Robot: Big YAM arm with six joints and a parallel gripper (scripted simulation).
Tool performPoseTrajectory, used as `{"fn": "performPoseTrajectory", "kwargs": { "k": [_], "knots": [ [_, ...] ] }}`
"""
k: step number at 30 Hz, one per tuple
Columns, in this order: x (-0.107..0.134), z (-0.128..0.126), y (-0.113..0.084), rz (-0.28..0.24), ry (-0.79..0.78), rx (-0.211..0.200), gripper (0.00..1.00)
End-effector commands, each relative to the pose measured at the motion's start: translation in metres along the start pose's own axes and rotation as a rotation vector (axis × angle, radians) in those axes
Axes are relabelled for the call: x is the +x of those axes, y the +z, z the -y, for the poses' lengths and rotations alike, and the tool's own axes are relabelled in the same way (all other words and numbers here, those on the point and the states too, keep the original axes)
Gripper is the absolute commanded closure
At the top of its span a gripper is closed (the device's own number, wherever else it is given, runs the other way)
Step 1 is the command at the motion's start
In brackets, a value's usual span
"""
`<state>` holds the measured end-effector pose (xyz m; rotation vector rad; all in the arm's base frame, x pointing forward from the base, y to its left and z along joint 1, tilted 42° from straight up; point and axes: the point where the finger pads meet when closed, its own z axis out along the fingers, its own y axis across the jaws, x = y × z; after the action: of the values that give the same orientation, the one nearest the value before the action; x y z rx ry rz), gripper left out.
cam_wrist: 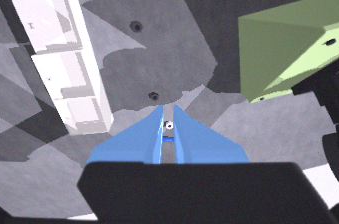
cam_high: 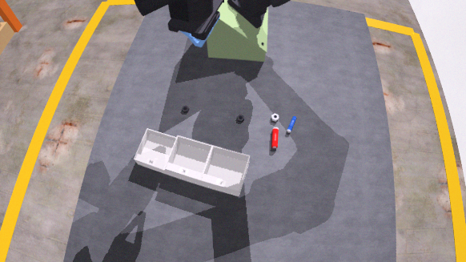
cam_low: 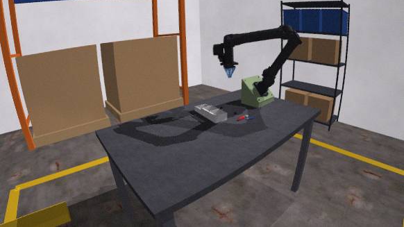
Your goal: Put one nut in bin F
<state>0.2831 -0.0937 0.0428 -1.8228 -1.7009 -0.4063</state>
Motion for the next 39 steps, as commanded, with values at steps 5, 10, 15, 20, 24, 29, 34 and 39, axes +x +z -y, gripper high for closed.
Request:
{"fn": "performPoseTrajectory", "kwargs": {
  "k": [5, 10, 15, 20, 24, 29, 34, 39],
  "knots": [
    [0.01, -0.031, -0.028, 0.038, -0.219, -0.049, 0.91],
    [0.015, -0.034, -0.028, 0.036, -0.311, -0.05, 0.91],
    [0.011, -0.024, -0.021, 0.038, -0.365, -0.058, 0.91],
    [0.025, -0.04, -0.028, 0.04, -0.48, -0.059, 0.91],
    [0.022, -0.033, -0.023, 0.039, -0.551, -0.064, 0.91],
    [0.028, -0.036, -0.021, 0.036, -0.641, -0.061, 0.91],
    [0.031, -0.038, -0.023, 0.034, -0.721, -0.065, 0.91],
    [0.039, -0.041, -0.02, 0.03, -0.812, -0.063, 0.91]
  ]
}}
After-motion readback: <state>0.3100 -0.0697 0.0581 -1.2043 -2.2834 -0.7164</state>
